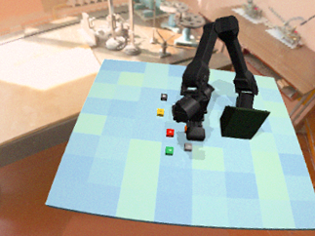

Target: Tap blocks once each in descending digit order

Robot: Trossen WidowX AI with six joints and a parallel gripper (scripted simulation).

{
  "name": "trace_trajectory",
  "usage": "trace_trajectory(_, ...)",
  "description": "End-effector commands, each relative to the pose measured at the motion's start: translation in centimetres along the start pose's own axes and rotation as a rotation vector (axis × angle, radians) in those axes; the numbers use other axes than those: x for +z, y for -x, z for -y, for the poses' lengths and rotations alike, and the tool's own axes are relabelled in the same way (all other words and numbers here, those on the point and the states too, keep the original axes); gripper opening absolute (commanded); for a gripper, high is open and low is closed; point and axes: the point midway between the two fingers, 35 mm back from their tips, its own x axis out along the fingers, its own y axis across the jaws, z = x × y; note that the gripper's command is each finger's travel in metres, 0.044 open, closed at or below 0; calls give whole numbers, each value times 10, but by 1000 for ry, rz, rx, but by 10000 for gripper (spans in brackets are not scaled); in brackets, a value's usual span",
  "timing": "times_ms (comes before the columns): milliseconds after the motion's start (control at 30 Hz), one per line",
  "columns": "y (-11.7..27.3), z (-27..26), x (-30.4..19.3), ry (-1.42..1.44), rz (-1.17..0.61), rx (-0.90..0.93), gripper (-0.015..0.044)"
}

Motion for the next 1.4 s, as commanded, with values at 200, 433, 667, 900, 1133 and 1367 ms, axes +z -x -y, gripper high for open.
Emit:
trace_trajectory(200,-83,-1,-7,-21,-6,2,20)
trace_trajectory(433,-84,-1,-7,-21,-6,2,20)
trace_trajectory(667,-95,-1,-6,-21,-6,2,20)
trace_trajectory(900,-106,-1,-7,-21,-6,1,20)
trace_trajectory(1133,-113,-1,-7,-21,-6,0,20)
trace_trajectory(1367,-92,-2,-6,-22,-6,3,20)
